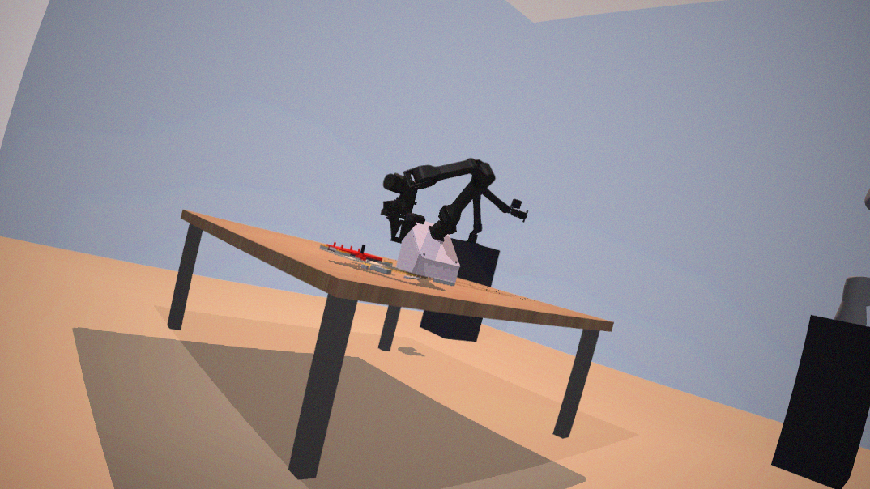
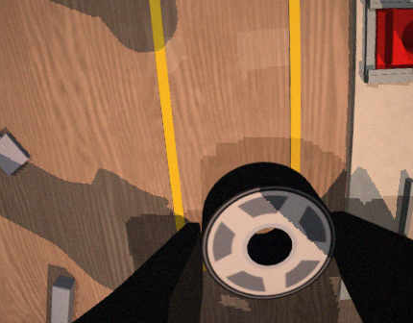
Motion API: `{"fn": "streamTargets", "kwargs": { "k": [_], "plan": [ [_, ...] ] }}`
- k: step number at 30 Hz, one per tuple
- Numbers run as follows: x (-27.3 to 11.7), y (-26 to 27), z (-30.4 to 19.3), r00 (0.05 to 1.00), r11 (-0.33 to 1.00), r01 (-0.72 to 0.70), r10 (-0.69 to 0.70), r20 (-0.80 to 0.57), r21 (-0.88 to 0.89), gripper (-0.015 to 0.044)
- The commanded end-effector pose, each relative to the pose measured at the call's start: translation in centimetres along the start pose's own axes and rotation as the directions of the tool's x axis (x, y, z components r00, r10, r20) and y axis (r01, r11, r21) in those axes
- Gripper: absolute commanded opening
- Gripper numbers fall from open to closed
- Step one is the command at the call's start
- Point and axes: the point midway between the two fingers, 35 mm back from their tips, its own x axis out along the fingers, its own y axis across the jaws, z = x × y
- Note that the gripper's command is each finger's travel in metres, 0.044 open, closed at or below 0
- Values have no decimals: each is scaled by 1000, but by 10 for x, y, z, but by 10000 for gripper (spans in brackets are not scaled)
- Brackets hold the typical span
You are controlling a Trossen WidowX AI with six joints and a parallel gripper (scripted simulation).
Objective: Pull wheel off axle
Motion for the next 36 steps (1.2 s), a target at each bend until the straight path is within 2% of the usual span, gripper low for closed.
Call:
{"fn": "streamTargets", "kwargs": {
  "k": [1,11,25,33,36],
  "plan": [
    [5,3,-3,1000,1000,-3,3,-1,3,0],
    [28,2,-2,1000,1000,-2,2,-2,3,0],
    [101,3,-4,1000,1000,-6,6,-2,4,0],
    [104,4,-4,1000,1000,-7,7,-1,4,0],
    [100,5,-4,1000,1000,-12,12,-2,-1,79]
  ]
}}
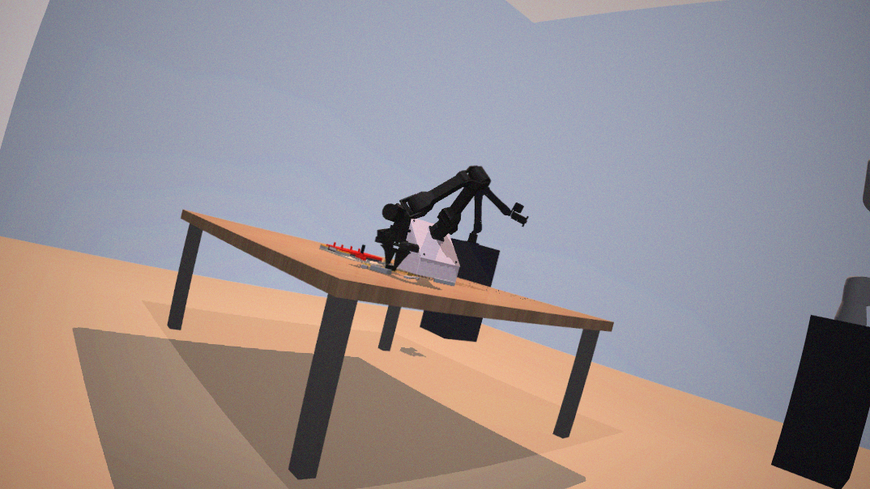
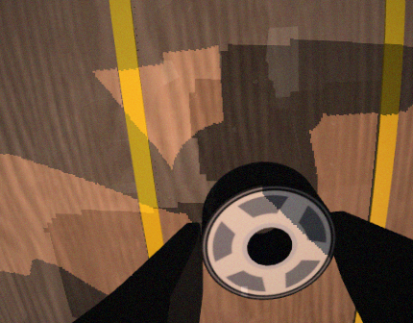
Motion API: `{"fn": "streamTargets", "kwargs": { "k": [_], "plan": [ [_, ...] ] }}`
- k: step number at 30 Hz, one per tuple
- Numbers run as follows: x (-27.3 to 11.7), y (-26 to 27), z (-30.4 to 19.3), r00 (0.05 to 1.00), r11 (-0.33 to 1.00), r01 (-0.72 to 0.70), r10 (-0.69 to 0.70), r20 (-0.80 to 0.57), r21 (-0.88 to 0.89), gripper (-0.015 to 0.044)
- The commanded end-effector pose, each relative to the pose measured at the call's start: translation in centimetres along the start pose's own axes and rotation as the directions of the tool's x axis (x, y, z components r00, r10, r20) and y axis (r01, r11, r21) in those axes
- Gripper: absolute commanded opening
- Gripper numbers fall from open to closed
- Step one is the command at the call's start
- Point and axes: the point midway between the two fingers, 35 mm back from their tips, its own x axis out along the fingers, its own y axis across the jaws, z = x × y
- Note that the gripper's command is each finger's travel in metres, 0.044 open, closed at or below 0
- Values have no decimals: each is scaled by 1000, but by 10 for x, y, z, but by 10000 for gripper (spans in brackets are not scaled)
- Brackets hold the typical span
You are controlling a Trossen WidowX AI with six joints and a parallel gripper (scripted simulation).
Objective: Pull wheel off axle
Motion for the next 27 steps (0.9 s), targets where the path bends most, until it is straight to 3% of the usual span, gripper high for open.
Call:
{"fn": "streamTargets", "kwargs": {
  "k": [1,8,16,20,25,27],
  "plan": [
    [0,0,0,1000,1000,0,0,0,-2,105],
    [-2,0,0,1000,1000,0,0,0,-2,289],
    [-58,0,1,1000,1000,8,-8,1,2,300],
    [-60,0,0,1000,1000,8,-8,1,2,300],
    [-80,-22,-31,1000,1000,21,-21,3,6,431],
    [-93,-31,-53,1000,1000,19,-19,-1,5,440]
  ]
}}
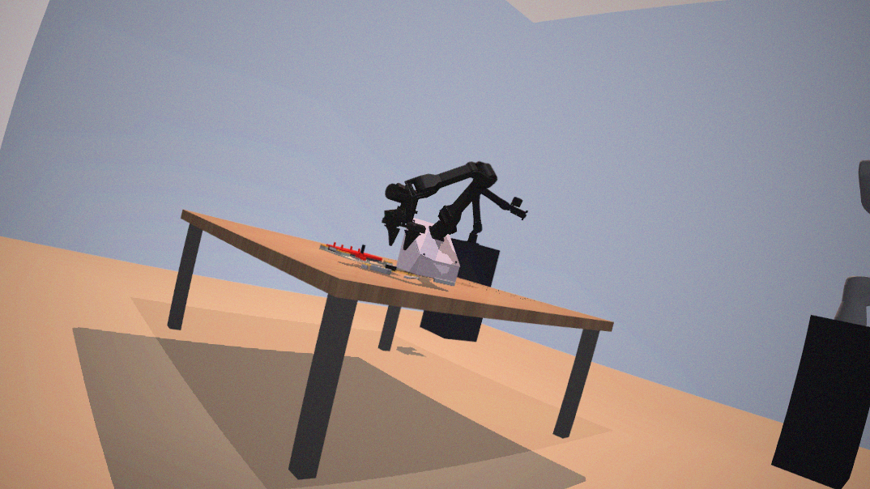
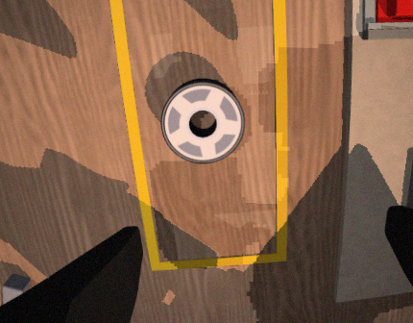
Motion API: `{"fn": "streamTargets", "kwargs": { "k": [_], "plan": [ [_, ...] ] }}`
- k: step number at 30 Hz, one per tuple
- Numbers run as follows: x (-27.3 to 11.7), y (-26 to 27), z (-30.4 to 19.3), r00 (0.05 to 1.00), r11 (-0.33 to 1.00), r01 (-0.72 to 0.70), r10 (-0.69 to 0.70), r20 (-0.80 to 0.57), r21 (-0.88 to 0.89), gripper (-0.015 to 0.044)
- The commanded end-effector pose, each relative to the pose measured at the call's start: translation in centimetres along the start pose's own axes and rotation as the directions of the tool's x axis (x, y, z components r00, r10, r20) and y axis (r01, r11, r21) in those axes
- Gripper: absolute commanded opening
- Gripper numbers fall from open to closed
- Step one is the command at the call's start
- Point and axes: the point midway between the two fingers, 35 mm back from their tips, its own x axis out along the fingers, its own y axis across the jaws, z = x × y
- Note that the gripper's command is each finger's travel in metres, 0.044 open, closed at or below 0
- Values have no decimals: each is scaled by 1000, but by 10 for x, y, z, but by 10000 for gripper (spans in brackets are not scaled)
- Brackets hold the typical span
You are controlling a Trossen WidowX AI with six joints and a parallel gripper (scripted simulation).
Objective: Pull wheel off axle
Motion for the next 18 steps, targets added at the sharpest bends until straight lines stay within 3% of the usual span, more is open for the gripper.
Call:
{"fn": "streamTargets", "kwargs": {
  "k": [1,18],
  "plan": [
    [-26,-18,-42,1000,1000,-7,7,-2,6,440],
    [-33,-22,-59,1000,1000,-13,13,-2,6,440]
  ]
}}
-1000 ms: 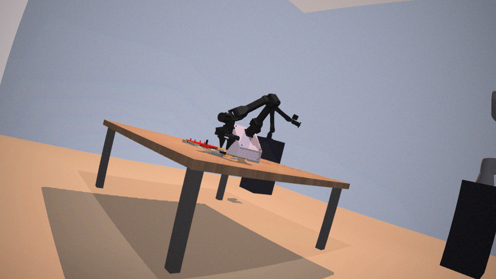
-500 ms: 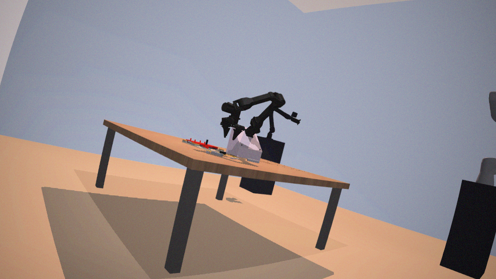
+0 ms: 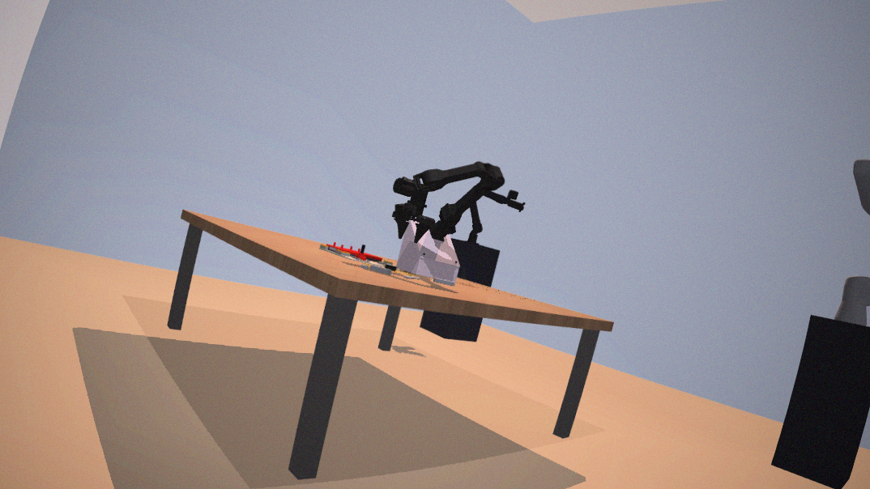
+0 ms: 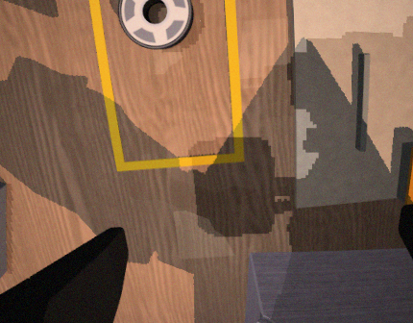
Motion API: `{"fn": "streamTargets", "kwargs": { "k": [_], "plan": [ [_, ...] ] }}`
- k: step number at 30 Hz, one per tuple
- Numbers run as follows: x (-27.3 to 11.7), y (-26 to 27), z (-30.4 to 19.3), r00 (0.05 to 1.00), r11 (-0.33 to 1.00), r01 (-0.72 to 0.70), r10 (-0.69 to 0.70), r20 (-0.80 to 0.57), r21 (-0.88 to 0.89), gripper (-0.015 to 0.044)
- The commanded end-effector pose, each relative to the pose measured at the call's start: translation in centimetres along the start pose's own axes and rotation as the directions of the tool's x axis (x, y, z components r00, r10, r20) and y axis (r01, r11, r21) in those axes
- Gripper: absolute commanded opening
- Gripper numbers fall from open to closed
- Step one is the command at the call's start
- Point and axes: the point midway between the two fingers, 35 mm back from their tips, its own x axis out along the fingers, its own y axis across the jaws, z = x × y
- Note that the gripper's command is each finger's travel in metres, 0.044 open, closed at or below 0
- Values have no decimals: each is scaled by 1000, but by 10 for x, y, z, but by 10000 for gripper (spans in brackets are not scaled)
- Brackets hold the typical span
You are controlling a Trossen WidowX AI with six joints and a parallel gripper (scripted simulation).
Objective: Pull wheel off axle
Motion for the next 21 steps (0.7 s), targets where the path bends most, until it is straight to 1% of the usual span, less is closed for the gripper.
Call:
{"fn": "streamTargets", "kwargs": {
  "k": [1,21],
  "plan": [
    [0,1,-2,1000,1000,-6,6,-1,-2,440],
    [0,1,-2,1000,1000,-6,6,-1,-2,440]
  ]
}}
